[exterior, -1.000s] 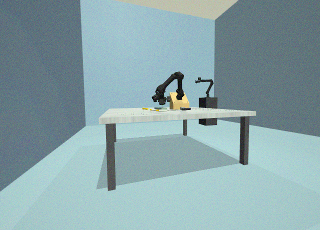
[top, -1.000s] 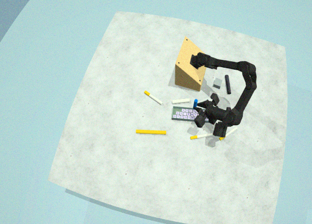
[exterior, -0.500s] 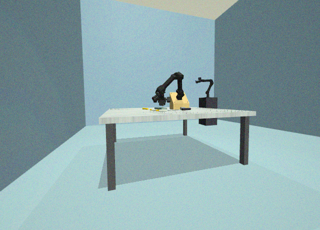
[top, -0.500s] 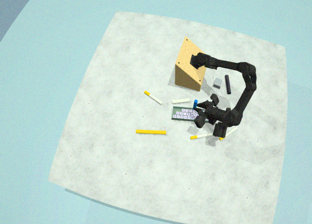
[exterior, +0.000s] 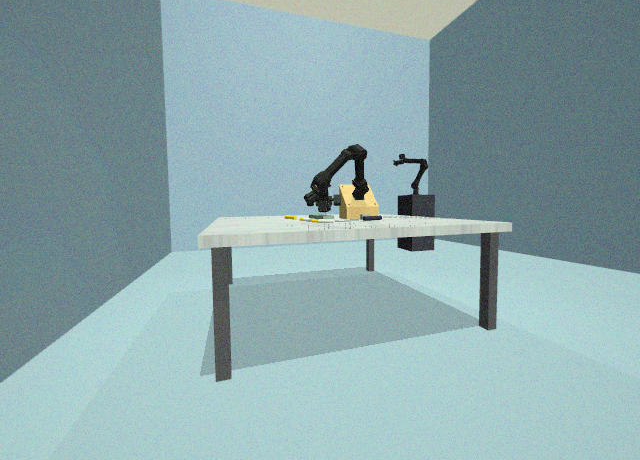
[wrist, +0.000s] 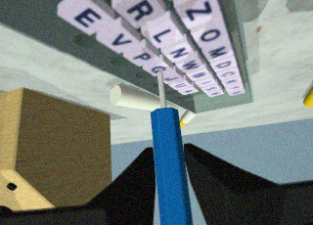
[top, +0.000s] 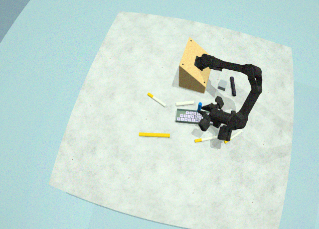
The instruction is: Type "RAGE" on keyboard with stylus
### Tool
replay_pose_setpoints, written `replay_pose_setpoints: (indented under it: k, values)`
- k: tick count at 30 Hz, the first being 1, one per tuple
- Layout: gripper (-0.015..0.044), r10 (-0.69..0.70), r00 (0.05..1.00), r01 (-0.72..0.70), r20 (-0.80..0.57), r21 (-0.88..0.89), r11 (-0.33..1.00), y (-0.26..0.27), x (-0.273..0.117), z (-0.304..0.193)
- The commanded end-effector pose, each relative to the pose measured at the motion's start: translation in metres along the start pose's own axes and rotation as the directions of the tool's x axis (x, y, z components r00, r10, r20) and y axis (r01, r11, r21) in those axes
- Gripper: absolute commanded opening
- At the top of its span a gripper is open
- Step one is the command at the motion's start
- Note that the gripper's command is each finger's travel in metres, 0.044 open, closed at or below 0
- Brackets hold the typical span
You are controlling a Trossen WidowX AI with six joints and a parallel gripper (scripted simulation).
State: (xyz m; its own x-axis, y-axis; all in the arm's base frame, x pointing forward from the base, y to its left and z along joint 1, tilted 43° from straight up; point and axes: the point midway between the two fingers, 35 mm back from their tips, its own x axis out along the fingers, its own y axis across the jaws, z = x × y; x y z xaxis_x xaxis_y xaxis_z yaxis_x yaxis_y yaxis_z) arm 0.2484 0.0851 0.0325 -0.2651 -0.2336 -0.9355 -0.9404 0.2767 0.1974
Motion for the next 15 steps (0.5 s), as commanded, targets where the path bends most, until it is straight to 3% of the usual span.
replay_pose_setpoints:
  k: [1,15]
  values:
    - [0.0081,0.003,1.0,-0.003,0.002,0.006,1.0,0.0,0.0019,0.0023]
    - [0.0081,0.003,1.0,-0.003,0.002,0.006,1.0,0.0,0.0027,0.0036]
